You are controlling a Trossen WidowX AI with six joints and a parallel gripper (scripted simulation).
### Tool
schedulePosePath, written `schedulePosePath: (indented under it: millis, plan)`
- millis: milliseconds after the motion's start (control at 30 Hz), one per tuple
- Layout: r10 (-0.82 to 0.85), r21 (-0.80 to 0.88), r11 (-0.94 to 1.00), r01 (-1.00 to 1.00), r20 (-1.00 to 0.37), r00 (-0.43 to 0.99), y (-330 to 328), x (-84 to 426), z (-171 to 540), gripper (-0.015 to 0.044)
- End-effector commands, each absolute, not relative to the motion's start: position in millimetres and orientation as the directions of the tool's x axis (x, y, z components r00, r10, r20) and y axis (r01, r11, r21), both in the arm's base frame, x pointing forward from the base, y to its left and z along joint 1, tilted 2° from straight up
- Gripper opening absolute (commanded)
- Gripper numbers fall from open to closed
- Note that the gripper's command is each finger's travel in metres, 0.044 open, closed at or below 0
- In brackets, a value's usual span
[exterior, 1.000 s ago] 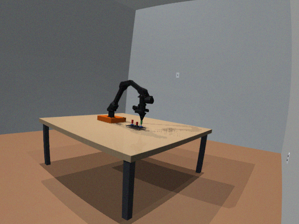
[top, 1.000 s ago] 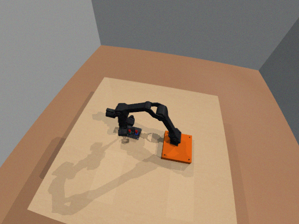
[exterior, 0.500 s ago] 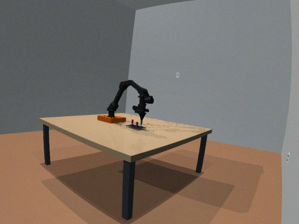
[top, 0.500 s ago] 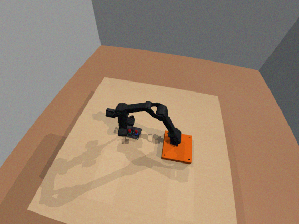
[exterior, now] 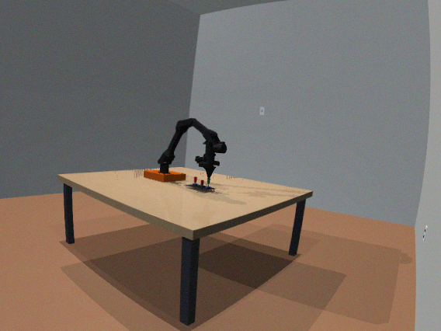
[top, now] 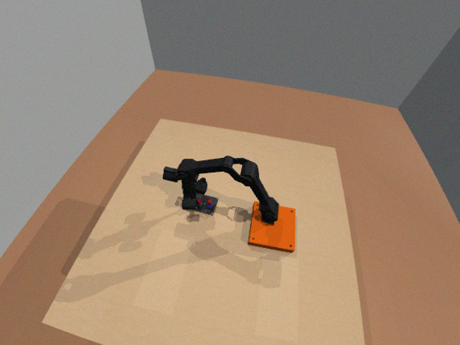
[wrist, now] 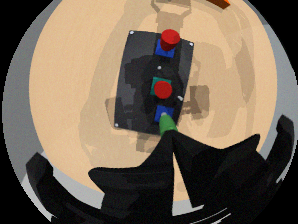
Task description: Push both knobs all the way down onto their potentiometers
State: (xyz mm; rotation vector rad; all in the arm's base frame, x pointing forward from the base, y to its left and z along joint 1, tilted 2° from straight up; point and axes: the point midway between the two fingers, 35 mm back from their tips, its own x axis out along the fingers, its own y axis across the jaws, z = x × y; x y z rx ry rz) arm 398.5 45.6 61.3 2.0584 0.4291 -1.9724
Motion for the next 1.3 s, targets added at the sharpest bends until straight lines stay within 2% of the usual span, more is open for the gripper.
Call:
schedulePosePath:
  millis: [0, 1267]
  plan:
    - [0.032, -0.021, -0.924, 0.381, -0.999, 0.021, 46.6, 401.6, 43.3, 0.0000]
    - [0.032, -0.021, -0.924, 0.381, -0.999, 0.021, 46.9, 401.8, 33.5, 0.0000]
